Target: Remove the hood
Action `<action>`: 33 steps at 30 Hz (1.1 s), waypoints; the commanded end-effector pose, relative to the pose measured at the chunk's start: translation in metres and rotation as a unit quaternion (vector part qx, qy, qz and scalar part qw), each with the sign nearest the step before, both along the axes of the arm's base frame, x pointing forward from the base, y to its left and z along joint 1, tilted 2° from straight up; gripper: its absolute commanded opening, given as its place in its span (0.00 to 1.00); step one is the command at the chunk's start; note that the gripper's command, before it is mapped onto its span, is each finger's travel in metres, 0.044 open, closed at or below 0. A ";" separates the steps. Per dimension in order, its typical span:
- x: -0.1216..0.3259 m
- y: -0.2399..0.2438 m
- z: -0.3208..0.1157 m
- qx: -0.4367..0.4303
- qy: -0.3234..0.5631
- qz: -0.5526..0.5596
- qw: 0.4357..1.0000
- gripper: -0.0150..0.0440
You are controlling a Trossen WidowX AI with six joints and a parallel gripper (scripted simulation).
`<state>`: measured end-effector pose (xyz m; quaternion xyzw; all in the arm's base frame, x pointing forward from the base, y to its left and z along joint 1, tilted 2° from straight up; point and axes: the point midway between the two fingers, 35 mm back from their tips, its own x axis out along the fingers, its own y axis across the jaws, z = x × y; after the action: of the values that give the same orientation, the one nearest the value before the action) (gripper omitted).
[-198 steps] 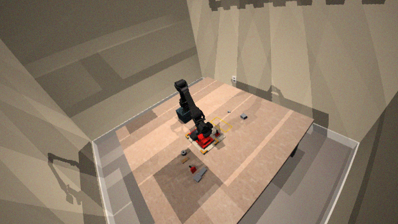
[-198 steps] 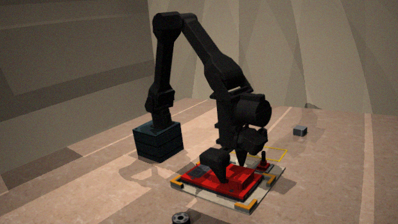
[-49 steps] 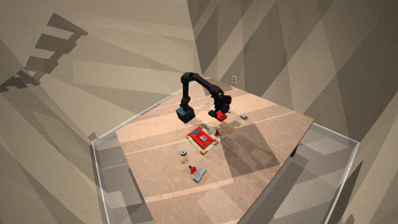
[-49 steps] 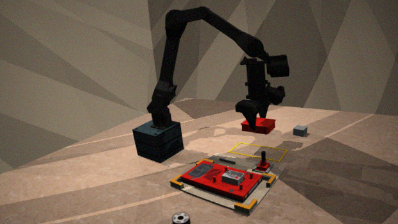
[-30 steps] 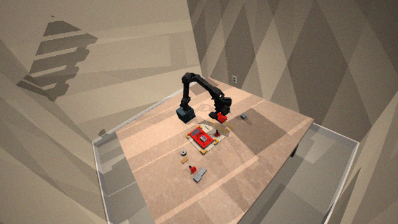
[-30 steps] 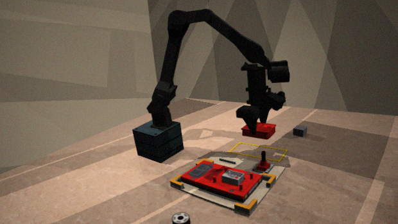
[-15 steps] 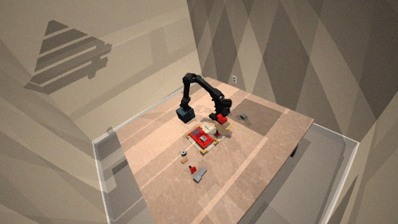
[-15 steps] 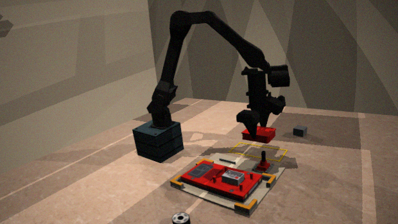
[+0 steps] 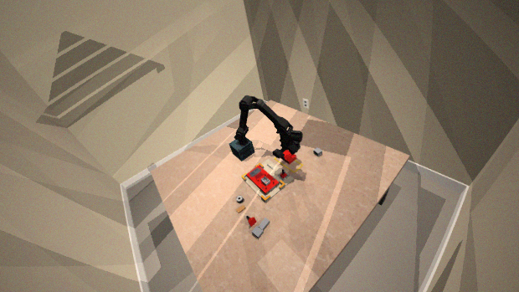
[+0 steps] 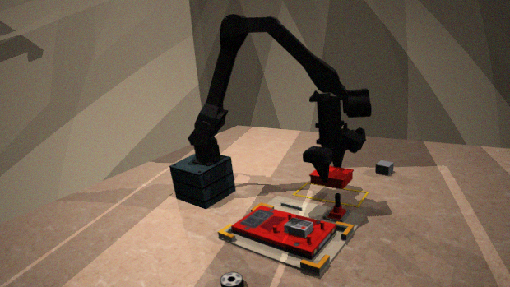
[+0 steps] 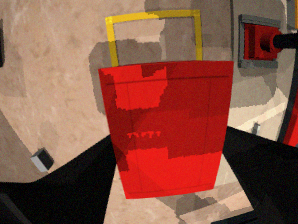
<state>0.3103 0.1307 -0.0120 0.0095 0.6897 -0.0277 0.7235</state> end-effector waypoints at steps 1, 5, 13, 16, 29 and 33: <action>-0.001 -0.001 -0.005 -0.003 0.002 0.001 1.000 0.25; -0.001 -0.002 -0.009 -0.003 0.002 0.001 1.000 0.25; -0.002 -0.002 -0.016 -0.003 0.002 0.001 1.000 0.25; -0.002 -0.002 -0.018 -0.003 0.002 0.001 1.000 0.25; -0.002 -0.003 -0.023 -0.003 0.002 0.001 1.000 0.25; -0.002 -0.003 -0.025 -0.003 0.002 0.001 1.000 0.25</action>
<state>0.3084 0.1289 -0.0347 0.0088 0.6914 -0.0286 0.7219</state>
